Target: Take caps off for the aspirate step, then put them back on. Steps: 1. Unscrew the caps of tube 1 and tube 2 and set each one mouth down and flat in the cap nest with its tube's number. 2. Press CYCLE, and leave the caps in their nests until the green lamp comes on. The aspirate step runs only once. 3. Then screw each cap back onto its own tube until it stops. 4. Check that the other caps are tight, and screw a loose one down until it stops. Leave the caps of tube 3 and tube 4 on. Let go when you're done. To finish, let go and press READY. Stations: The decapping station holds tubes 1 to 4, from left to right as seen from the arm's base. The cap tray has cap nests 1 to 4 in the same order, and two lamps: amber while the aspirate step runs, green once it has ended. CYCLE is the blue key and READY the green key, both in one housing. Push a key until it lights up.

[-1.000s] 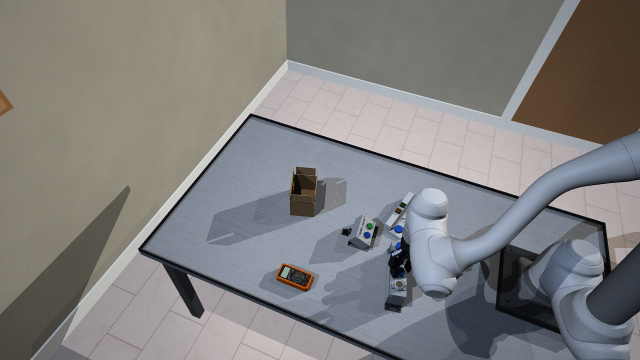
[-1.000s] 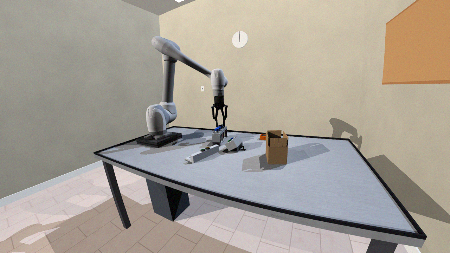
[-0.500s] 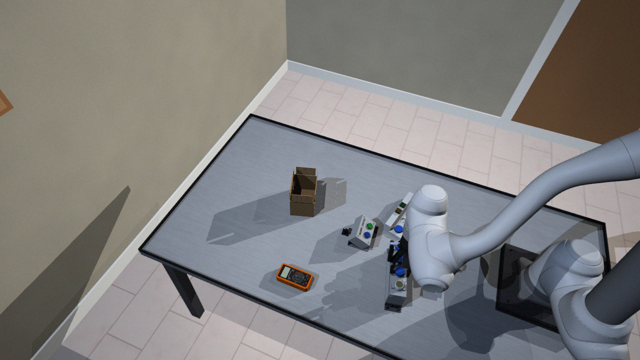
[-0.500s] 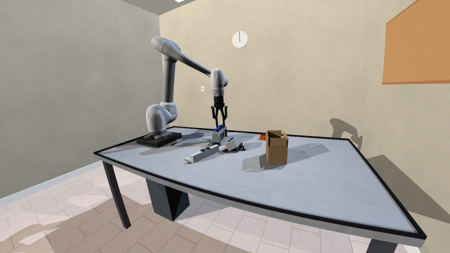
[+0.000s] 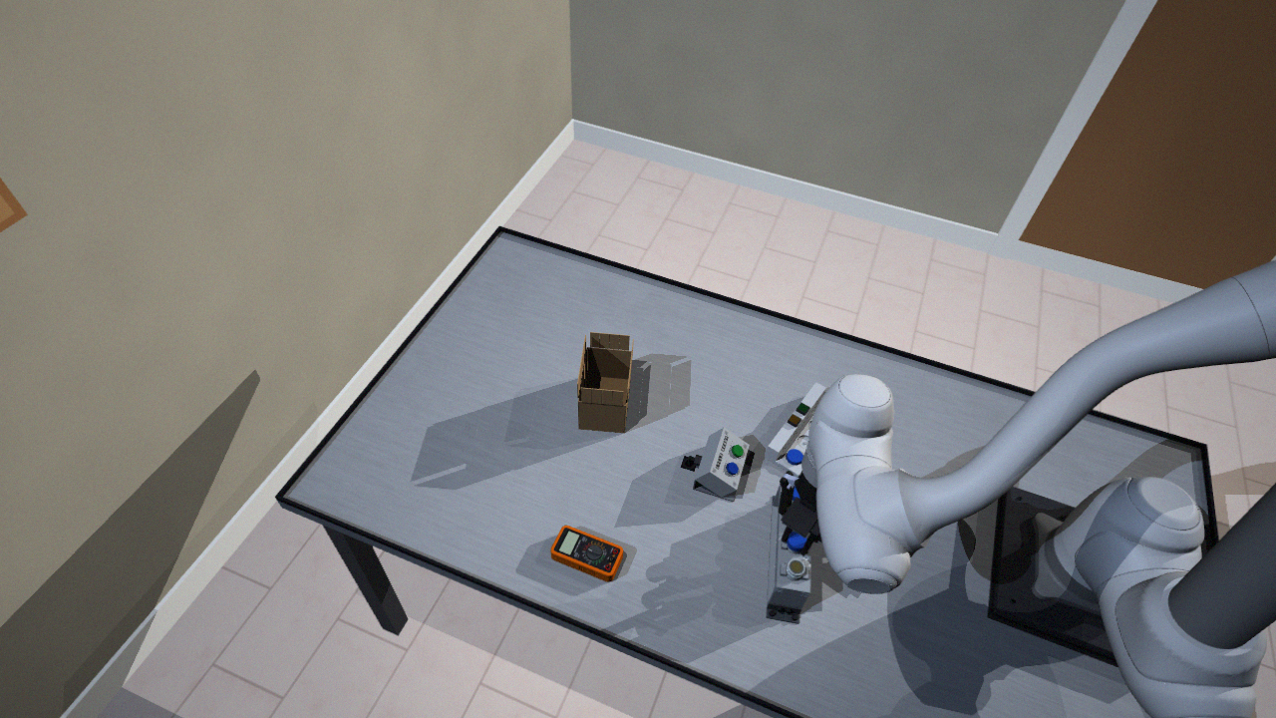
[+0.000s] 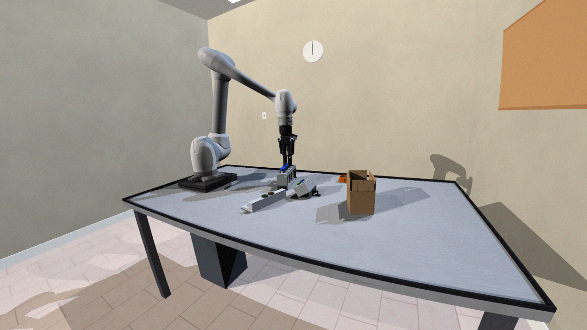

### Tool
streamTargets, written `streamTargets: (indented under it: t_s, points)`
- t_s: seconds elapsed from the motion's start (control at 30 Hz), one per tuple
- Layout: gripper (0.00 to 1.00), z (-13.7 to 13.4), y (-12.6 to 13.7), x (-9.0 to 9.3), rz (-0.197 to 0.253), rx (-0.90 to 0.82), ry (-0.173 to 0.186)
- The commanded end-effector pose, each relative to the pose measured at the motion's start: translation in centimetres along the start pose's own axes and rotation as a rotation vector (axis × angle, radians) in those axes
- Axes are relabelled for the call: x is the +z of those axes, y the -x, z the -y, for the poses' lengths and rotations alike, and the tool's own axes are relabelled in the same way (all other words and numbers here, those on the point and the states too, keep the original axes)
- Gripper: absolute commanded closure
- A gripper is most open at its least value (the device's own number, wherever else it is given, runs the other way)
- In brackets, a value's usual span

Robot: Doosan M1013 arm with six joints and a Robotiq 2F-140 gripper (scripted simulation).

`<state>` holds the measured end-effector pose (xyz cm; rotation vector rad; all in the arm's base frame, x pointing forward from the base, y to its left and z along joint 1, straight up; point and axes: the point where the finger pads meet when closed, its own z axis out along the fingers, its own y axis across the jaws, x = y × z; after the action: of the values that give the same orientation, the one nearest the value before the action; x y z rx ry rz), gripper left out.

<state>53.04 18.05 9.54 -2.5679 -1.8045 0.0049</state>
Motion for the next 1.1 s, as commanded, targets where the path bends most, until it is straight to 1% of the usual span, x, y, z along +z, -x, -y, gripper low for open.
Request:
streamTargets:
  t_s: [0.0, 0.37, 0.63, 0.7, 1.07]
  points:
    - [0.70, -0.03, -0.03, -0.05, 0.001, 0.002, 0.001]
    - [0.70, -0.03, -0.03, -0.06, 0.000, 0.001, 0.001]
    - [0.70, -0.03, -0.04, -0.09, 0.001, -0.398, 0.001]
    - [0.70, -0.03, -0.04, -0.09, 0.001, -0.398, 0.001]
    - [0.70, -0.03, -0.04, -0.11, 0.001, -0.948, 0.001]
